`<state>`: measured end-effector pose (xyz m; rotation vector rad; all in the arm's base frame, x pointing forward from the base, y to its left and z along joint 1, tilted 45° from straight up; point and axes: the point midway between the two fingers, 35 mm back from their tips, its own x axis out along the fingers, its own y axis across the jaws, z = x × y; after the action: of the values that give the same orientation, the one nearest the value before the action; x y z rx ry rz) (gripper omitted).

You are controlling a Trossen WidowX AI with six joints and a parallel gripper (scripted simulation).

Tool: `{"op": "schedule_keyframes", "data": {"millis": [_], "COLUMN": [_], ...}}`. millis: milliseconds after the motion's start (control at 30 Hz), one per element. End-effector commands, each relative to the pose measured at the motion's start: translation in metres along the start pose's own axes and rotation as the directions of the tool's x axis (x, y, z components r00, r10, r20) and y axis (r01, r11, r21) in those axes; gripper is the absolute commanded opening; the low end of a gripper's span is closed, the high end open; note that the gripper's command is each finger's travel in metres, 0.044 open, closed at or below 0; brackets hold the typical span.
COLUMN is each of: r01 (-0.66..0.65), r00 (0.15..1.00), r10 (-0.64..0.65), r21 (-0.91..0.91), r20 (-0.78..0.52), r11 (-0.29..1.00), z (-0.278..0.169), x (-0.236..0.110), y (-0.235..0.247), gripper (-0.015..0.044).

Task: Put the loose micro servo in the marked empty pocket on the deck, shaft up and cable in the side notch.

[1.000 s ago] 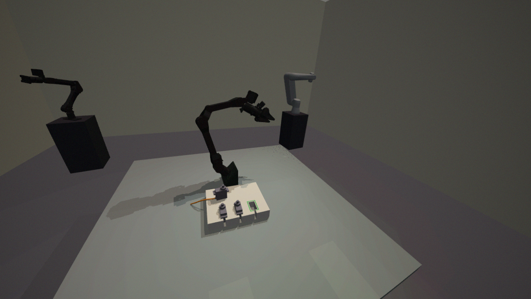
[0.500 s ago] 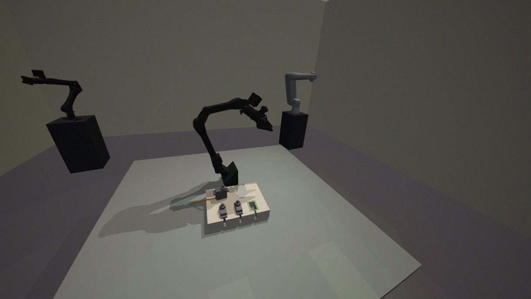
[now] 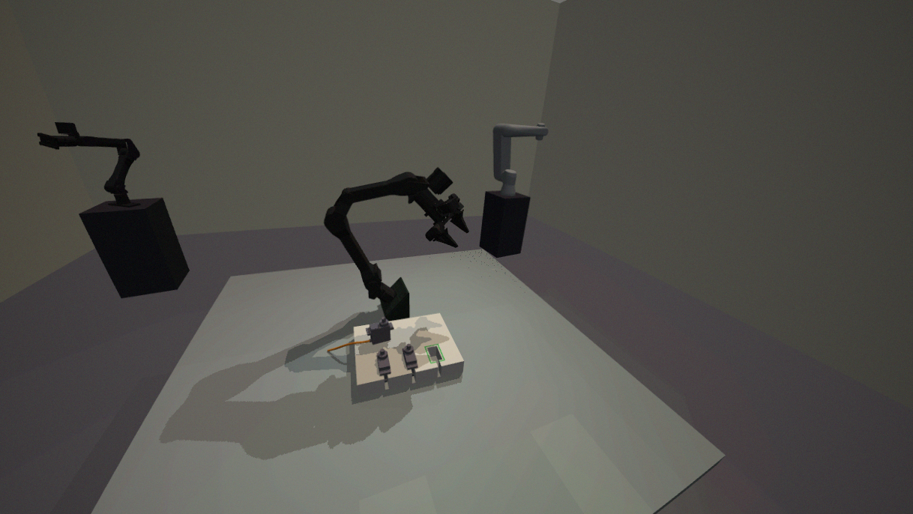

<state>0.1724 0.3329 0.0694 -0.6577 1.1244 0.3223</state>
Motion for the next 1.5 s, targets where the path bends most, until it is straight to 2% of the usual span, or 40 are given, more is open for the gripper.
{"op": "schedule_keyframes", "data": {"millis": [0, 300, 633, 1067, 1467], "r01": [0.041, 0.147, 0.28, 0.431, 0.51], "r00": [0.999, 0.987, 0.959, 0.899, 0.822], "r10": [-0.038, -0.111, -0.182, -0.247, -0.275], "r21": [0.109, 0.375, 0.627, 0.825, 0.859], "r20": [-0.031, -0.114, -0.217, -0.361, -0.499], "r11": [0.993, 0.915, 0.727, 0.365, -0.035], "z": [-0.003, -0.011, -0.027, -0.059, -0.097], "x": [0.004, 0.012, 0.015, 0.013, 0.004], "y": [-0.022, -0.075, -0.131, -0.197, -0.249], "gripper": [0.044, 0.044, 0.044, 0.044, 0.044]}}
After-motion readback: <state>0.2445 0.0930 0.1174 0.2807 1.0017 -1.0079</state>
